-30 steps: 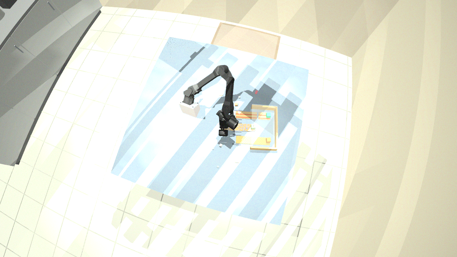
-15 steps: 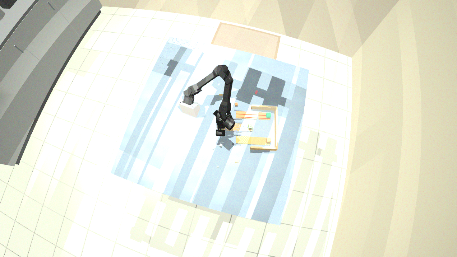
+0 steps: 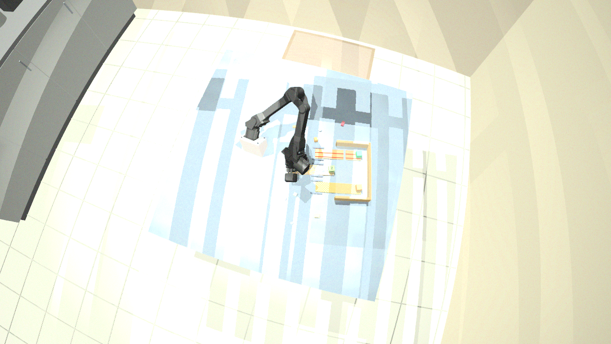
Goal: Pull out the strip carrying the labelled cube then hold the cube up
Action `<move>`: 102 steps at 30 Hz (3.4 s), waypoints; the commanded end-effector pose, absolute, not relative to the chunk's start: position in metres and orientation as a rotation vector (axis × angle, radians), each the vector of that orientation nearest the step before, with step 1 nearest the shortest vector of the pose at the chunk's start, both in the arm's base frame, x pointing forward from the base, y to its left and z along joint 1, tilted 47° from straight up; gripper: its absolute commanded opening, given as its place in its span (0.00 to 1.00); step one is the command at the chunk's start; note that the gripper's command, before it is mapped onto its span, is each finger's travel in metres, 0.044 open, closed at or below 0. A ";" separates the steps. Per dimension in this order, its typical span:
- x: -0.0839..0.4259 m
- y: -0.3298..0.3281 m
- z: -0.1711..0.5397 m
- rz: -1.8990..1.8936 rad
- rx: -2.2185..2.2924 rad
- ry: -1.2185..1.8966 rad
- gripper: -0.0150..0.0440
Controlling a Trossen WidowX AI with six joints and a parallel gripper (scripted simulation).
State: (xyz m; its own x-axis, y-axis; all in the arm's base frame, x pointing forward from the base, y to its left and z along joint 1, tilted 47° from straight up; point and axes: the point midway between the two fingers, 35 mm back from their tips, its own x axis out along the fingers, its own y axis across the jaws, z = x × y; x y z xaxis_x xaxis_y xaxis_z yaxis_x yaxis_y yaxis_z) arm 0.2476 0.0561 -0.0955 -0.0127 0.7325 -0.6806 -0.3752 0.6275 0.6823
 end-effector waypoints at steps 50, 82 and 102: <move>0.226 0.044 -0.097 0.901 0.336 1.325 0.25; 0.327 0.038 -0.039 0.990 0.242 1.286 1.00; 0.400 0.058 -0.009 0.991 0.241 1.282 1.00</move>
